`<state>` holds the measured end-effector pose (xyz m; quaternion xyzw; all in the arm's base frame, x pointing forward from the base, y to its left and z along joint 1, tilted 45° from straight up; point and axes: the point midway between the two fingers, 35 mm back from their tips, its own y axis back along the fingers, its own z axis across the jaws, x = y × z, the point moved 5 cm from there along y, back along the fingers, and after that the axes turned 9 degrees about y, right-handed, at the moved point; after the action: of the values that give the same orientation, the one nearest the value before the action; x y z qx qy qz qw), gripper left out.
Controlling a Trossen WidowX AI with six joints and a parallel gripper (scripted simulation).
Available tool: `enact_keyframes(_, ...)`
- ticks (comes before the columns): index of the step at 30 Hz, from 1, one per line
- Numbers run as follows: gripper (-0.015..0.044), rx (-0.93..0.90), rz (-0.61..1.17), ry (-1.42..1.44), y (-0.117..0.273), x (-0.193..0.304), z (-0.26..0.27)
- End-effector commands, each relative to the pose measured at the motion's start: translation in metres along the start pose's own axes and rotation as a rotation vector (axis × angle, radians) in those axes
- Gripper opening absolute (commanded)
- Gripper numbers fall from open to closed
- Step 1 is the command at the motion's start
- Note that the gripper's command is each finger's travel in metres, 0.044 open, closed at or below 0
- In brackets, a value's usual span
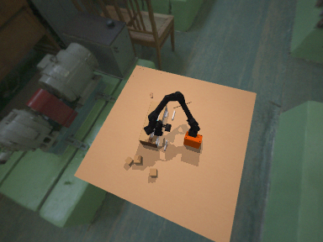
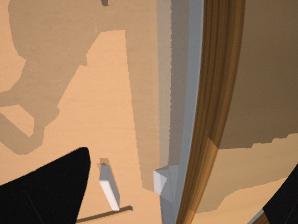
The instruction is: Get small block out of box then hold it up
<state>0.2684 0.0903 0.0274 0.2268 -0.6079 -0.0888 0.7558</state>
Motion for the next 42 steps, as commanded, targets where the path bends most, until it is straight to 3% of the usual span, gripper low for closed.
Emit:
enact_keyframes(1, 0.0400, 0.000, 0.004, 0.004, -0.003, 0.005, 0.002)
enact_keyframes(42, 0.0400, -0.001, 0.005, 0.004, -0.009, 0.023, 0.003)
